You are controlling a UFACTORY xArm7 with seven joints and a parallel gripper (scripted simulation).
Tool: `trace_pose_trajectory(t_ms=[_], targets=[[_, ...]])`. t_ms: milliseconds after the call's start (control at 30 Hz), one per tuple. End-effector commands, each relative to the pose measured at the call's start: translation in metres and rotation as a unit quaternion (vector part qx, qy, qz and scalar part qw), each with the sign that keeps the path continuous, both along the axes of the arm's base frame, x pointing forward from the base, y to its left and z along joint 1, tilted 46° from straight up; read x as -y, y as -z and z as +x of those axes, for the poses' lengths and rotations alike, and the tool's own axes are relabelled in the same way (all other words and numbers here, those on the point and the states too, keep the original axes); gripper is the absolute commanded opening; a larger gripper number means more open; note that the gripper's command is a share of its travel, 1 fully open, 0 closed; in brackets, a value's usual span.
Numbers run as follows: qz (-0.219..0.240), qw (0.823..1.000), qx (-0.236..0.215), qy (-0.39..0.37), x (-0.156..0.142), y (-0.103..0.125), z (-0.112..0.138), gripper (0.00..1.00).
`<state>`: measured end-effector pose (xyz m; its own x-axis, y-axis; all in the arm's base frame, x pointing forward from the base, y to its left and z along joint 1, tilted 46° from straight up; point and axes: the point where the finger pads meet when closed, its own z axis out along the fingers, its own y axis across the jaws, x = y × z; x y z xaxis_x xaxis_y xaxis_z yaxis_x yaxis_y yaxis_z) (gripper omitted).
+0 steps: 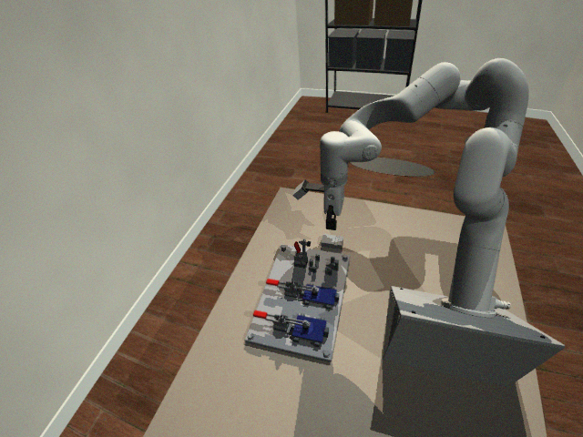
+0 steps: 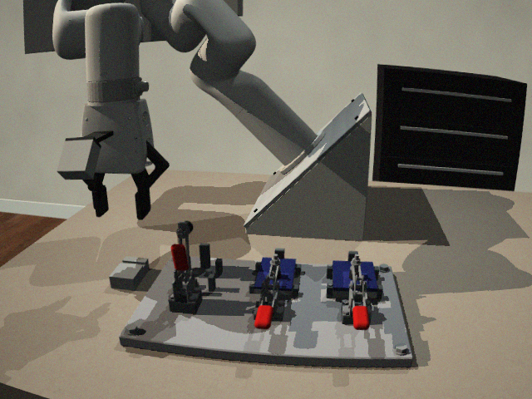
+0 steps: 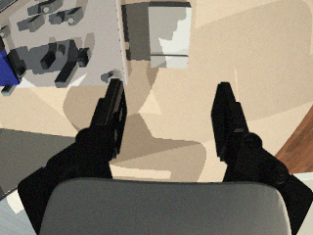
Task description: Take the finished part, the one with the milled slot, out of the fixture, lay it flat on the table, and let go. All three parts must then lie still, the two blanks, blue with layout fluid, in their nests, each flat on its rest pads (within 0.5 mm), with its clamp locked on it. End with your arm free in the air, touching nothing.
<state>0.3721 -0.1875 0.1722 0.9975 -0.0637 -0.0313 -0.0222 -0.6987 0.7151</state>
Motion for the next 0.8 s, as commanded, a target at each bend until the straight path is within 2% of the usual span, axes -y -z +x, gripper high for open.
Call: trace_pose_trajectory(t_ms=[0, 500, 767], targets=[[0.000, 1.000, 0.001, -0.002, -0.002, -0.002, 0.002, 0.69], [0.000, 1.000, 0.001, -0.002, -0.020, -0.019, 0.003, 0.69], [0.000, 1.000, 0.001, -0.002, -0.042, -0.041, 0.005, 0.69]])
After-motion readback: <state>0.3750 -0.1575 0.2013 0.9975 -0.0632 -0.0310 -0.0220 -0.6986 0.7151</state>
